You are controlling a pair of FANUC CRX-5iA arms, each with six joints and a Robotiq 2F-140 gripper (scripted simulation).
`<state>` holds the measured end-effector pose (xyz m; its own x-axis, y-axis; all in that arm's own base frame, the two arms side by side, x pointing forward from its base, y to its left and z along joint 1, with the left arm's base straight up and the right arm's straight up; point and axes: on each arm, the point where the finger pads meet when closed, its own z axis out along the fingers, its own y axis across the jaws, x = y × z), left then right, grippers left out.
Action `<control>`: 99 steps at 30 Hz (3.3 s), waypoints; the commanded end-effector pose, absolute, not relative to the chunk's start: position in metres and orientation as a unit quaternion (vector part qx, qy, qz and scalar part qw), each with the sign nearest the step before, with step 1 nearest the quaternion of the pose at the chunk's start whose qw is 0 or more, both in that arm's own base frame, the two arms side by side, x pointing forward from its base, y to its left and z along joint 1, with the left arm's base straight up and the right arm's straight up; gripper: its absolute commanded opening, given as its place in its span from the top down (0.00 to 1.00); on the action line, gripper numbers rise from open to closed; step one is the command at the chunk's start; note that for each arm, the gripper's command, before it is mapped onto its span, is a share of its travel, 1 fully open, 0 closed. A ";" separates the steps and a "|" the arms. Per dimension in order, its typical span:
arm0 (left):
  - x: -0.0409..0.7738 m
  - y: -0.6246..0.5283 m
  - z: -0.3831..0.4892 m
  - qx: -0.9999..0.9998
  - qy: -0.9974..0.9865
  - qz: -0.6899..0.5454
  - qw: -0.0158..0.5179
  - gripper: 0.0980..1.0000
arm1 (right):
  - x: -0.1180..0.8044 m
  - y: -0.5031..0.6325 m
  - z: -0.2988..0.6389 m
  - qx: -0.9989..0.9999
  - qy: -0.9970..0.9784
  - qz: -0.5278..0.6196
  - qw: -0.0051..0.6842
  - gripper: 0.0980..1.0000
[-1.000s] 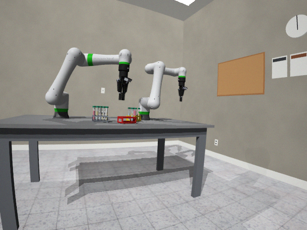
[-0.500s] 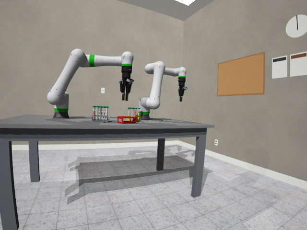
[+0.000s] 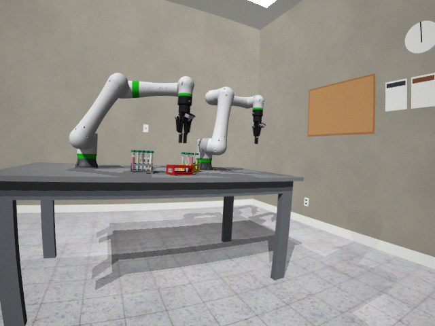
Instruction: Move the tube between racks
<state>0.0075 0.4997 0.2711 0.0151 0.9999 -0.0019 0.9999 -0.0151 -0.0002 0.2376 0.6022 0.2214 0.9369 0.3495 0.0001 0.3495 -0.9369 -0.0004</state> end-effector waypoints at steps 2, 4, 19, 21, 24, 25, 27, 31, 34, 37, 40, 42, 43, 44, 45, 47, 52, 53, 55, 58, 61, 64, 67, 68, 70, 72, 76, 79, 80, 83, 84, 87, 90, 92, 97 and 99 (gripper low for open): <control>0.008 0.500 0.272 0.712 0.702 0.000 0.000 1.00 | 0.232 0.610 0.223 -0.984 -0.177 -0.001 0.001 0.81; 0.008 0.500 0.272 0.712 0.702 0.000 0.000 1.00 | 0.231 0.611 0.223 -0.984 -0.177 -0.001 0.001 0.81; 0.008 0.500 0.272 0.712 0.702 0.000 0.000 1.00 | 0.236 0.605 0.223 -0.984 -0.177 -0.001 0.001 0.81; 0.008 0.500 0.272 0.712 0.702 0.000 0.000 1.00 | 0.236 0.604 0.219 -0.984 -0.177 -0.001 0.001 0.81; 0.008 0.500 0.272 0.712 0.702 0.000 0.000 1.00 | 0.237 0.604 0.213 -0.984 -0.177 -0.001 0.001 0.81; 0.008 0.500 0.272 0.712 0.702 0.000 0.000 1.00 | 0.237 0.604 0.211 -0.984 -0.177 -0.001 0.001 0.81; 0.008 0.500 0.272 0.712 0.702 0.000 0.000 1.00 | 0.237 0.604 0.207 -0.984 -0.177 -0.001 0.001 0.81; 0.008 0.500 0.272 0.712 0.702 0.000 0.000 1.00 | 0.237 0.603 0.200 -0.984 -0.177 -0.001 0.001 0.81; 0.008 0.500 0.272 0.712 0.702 0.000 0.000 1.00 | 0.238 0.603 0.195 -0.984 -0.177 -0.001 0.001 0.81; 0.008 0.500 0.272 0.712 0.702 0.000 0.000 1.00 | 0.238 0.603 0.193 -0.984 -0.177 -0.001 0.001 0.81; 0.008 0.500 0.272 0.712 0.702 0.000 0.000 1.00 | 0.238 0.603 0.188 -0.984 -0.177 -0.001 0.001 0.81; 0.008 0.500 0.272 0.712 0.702 0.000 0.000 1.00 | 0.238 0.603 0.184 -0.984 -0.177 -0.001 0.001 0.81; 0.008 0.500 0.272 0.712 0.702 0.000 0.000 1.00 | 0.238 0.603 0.183 -0.984 -0.177 -0.001 0.001 0.81; 0.008 0.500 0.272 0.712 0.702 0.000 0.000 1.00 | 0.238 0.603 0.181 -0.984 -0.177 -0.001 0.001 0.81; 0.008 0.500 0.272 0.712 0.702 0.000 0.000 1.00 | 0.238 0.603 0.179 -0.984 -0.177 -0.001 0.001 0.81; 0.008 0.500 0.272 0.712 0.702 0.000 0.000 1.00 | 0.238 0.603 0.176 -0.984 -0.177 -0.001 0.001 0.81; 0.008 0.500 0.272 0.712 0.702 0.000 0.000 1.00 | 0.238 0.603 0.169 -0.984 -0.177 -0.001 0.001 0.81; 0.008 0.500 0.272 0.712 0.702 0.000 0.000 1.00 | 0.238 0.603 0.169 -0.984 -0.177 -0.001 0.001 0.81; 0.008 0.500 0.272 0.712 0.702 0.000 0.000 1.00 | 0.238 0.603 0.169 -0.984 -0.177 -0.001 0.001 0.81; 0.008 0.500 0.272 0.712 0.702 0.000 0.000 1.00 | 0.238 0.603 0.168 -0.984 -0.177 -0.001 0.001 0.81; 0.008 0.500 0.272 0.712 0.702 0.000 0.000 1.00 | 0.238 0.603 0.167 -0.984 -0.177 -0.001 0.001 0.81; 0.008 0.500 0.272 0.712 0.702 0.000 0.000 1.00 | 0.238 0.602 0.166 -0.984 -0.177 -0.001 0.001 0.81; 0.008 0.500 0.272 0.712 0.702 0.000 0.000 1.00 | 0.238 0.602 0.165 -0.984 -0.177 -0.001 0.001 0.81; 0.008 0.500 0.272 0.712 0.702 0.000 0.000 1.00 | 0.238 0.602 0.165 -0.984 -0.177 -0.001 0.001 0.81; 0.008 0.500 0.272 0.712 0.702 0.000 0.000 1.00 | 0.238 0.602 0.165 -0.984 -0.177 -0.001 0.001 0.81; 0.008 0.500 0.272 0.712 0.702 0.000 0.000 1.00 | 0.238 0.602 0.165 -0.984 -0.177 -0.001 0.001 0.81; 0.008 0.500 0.272 0.712 0.702 0.000 0.000 1.00 | 0.238 0.602 0.163 -0.984 -0.177 -0.001 0.001 0.81; 0.008 0.500 0.272 0.712 0.702 0.000 0.000 1.00 | 0.238 0.602 0.162 -0.984 -0.177 -0.001 0.001 0.81; 0.008 0.500 0.272 0.712 0.702 0.000 0.000 1.00 | 0.238 0.602 0.162 -0.984 -0.177 -0.001 0.001 0.81; 0.008 0.500 0.272 0.712 0.702 0.000 0.000 1.00 | 0.238 0.602 0.160 -0.984 -0.177 -0.001 0.001 0.81; 0.008 0.500 0.272 0.712 0.702 0.000 0.000 1.00 | 0.238 0.602 0.160 -0.984 -0.177 -0.001 0.001 0.81; 0.008 0.500 0.272 0.712 0.702 0.000 0.000 1.00 | 0.238 0.602 0.160 -0.984 -0.177 -0.001 0.001 0.81; 0.008 0.500 0.272 0.712 0.702 0.000 0.000 1.00 | 0.238 0.602 0.159 -0.984 -0.177 -0.001 0.001 0.81; 0.008 0.500 0.272 0.712 0.702 0.000 0.000 1.00 | 0.238 0.602 0.158 -0.984 -0.177 -0.001 0.001 0.81; 0.008 0.500 0.272 0.712 0.702 0.000 0.000 1.00 | 0.238 0.602 0.156 -0.984 -0.177 -0.001 0.001 0.81; 0.008 0.500 0.272 0.712 0.702 0.000 0.000 1.00 | 0.238 0.602 0.155 -0.984 -0.177 -0.001 0.001 0.81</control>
